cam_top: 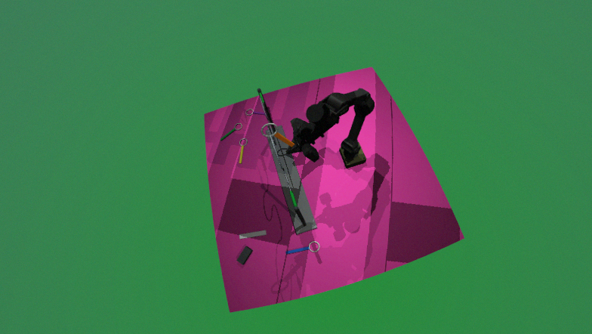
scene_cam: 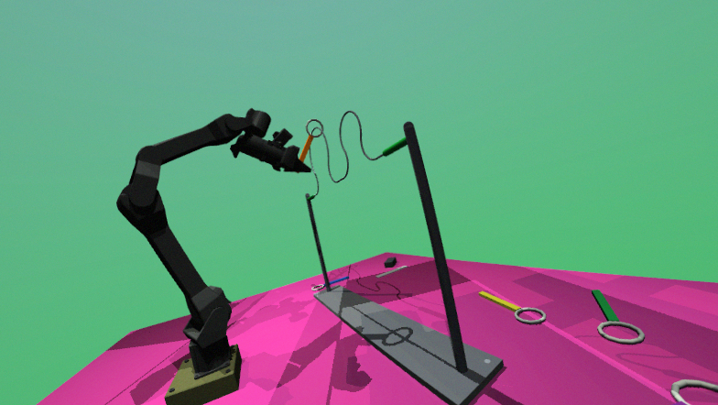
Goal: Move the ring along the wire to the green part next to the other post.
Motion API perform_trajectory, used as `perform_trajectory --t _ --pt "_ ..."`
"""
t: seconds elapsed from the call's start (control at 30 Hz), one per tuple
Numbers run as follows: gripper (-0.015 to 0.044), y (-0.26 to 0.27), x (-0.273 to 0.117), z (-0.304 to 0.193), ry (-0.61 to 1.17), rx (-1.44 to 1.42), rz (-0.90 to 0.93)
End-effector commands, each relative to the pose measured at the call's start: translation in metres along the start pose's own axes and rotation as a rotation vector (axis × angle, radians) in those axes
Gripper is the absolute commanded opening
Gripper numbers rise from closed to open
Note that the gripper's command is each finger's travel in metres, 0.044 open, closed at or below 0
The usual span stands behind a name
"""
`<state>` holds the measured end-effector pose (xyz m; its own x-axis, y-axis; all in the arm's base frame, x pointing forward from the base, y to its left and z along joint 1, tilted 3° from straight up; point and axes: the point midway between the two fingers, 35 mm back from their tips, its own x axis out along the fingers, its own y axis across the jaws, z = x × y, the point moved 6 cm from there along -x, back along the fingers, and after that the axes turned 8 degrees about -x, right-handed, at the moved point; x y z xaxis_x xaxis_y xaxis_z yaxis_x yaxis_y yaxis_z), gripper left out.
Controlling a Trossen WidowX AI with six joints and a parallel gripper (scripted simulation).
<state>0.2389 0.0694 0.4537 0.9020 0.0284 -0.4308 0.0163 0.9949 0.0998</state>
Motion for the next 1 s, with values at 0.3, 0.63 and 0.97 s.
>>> perform_trajectory --t 0.3,0.63,0.97 --pt "-0.015 0.0005 0.0016 0.0012 0.009 -0.138 -0.079" --pt "-0.015 0.0003 0.0017 0.0011 0.016 -0.247 -0.141" --pt "-0.015 -0.0001 0.0017 0.001 0.023 -0.355 -0.202"
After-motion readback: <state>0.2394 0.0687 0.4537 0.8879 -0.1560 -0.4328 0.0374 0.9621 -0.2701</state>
